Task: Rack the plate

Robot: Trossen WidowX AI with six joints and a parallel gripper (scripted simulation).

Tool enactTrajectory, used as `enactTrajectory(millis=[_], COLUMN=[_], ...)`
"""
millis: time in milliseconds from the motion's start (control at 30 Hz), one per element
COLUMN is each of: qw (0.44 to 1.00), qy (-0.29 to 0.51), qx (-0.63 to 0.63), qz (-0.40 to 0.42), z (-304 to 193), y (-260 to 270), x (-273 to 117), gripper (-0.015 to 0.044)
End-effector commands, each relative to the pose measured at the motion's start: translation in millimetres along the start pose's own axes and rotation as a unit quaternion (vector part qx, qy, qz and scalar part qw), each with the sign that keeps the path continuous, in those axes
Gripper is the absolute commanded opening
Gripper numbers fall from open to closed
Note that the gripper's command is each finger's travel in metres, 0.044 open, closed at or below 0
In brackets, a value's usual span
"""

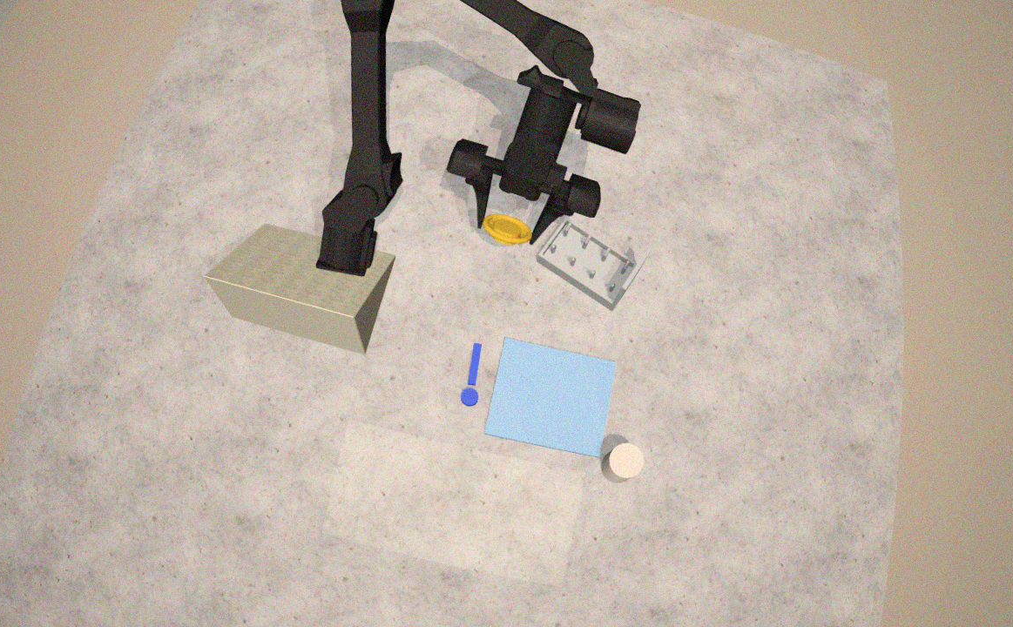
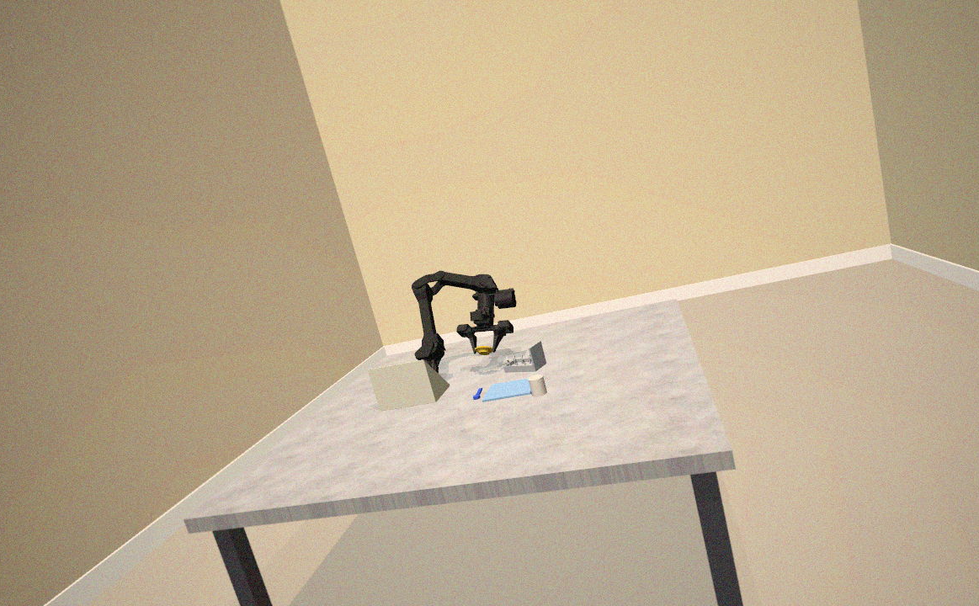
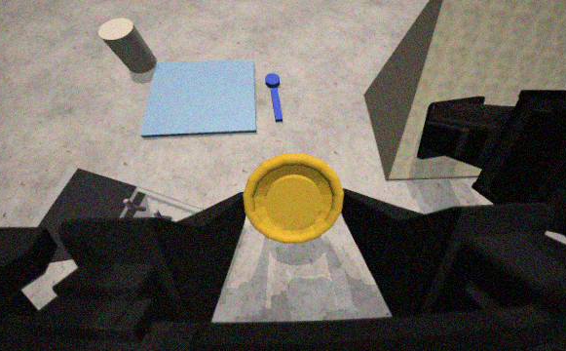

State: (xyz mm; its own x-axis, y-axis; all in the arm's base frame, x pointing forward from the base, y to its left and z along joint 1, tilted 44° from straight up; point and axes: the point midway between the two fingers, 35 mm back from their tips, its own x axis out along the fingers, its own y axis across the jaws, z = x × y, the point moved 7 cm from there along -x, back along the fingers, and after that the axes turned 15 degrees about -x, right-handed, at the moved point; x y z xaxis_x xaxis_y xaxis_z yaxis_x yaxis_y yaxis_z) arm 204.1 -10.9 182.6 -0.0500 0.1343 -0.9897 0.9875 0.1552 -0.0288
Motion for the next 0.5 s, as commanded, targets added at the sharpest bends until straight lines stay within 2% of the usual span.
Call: enactTrajectory(millis=[0,467], qw=[0.999,0.981], qy=[-0.040,-0.173], qx=[-0.017,-0.088], qz=[0.001,0.020], z=[-5.1,-23.9], y=[-1.0,-1.8], x=[6.1,27.1], gripper=[0.0000,0.0000])
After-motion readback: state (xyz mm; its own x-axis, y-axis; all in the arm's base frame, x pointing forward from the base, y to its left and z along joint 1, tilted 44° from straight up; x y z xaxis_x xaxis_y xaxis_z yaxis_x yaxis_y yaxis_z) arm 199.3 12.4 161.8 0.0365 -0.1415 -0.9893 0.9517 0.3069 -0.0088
